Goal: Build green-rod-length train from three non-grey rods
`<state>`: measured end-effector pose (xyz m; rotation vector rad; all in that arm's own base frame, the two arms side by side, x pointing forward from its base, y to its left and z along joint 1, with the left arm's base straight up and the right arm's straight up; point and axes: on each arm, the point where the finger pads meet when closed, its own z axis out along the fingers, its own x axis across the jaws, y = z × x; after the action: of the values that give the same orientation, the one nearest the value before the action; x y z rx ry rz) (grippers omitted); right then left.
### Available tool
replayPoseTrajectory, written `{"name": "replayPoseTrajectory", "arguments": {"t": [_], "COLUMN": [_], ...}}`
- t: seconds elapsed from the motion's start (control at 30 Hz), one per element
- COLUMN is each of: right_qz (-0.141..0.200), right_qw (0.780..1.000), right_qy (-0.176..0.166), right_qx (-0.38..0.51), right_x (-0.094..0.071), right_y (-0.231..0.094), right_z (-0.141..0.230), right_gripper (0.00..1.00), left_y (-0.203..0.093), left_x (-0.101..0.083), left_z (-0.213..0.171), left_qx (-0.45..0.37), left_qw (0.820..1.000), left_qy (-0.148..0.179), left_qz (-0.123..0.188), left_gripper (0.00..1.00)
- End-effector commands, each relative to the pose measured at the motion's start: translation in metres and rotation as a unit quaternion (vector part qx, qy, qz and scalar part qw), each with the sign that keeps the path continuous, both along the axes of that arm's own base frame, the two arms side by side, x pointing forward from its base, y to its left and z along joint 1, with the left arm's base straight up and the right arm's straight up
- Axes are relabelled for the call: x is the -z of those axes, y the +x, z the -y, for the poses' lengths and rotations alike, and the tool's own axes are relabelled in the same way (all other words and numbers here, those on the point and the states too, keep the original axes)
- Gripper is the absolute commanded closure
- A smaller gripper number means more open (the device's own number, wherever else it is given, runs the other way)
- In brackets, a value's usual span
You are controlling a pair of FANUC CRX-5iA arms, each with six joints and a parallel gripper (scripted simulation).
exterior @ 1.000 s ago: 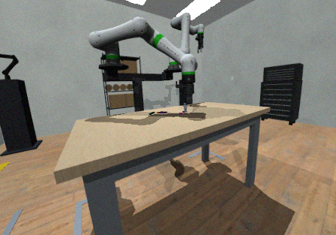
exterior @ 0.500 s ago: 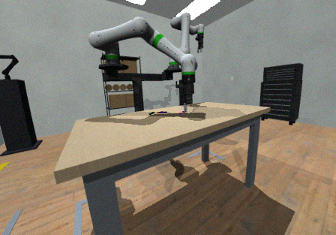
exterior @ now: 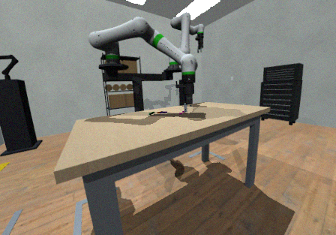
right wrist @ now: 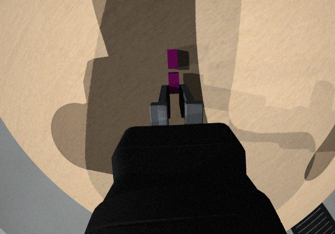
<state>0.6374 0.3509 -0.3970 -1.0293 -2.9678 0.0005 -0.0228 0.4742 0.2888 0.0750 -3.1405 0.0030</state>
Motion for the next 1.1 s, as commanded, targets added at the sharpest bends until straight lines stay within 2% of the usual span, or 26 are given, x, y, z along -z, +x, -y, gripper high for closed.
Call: {"name": "replayPoseTrajectory", "arguments": {"t": [0.0, 0.7, 1.07], "right_qz": [0.001, 0.001, 0.001], "right_qw": [1.000, 1.000, 1.000], "right_qy": [0.001, 0.001, 0.001], "right_qx": [0.000, 0.000, 0.000], "right_x": [-0.0014, -0.0012, 0.0040], "right_y": [0.0012, 0.0012, 0.0012], "right_z": [-0.0007, -0.0007, -0.0007], "right_gripper": [0.76, 0.76, 0.76], "left_y": [0.0001, 0.0001, 0.0001], "left_x": [-0.0009, -0.0009, -0.0009], "left_z": [-0.0003, -0.0003, -0.0003], "left_qx": [0.000, 0.000, 0.000], "left_qw": [1.000, 1.000, 1.000], "left_qy": [0.001, 0.001, 0.001], "left_qz": [0.000, 0.000, 0.000], "left_gripper": [0.00, 0.00, 0.00]}}
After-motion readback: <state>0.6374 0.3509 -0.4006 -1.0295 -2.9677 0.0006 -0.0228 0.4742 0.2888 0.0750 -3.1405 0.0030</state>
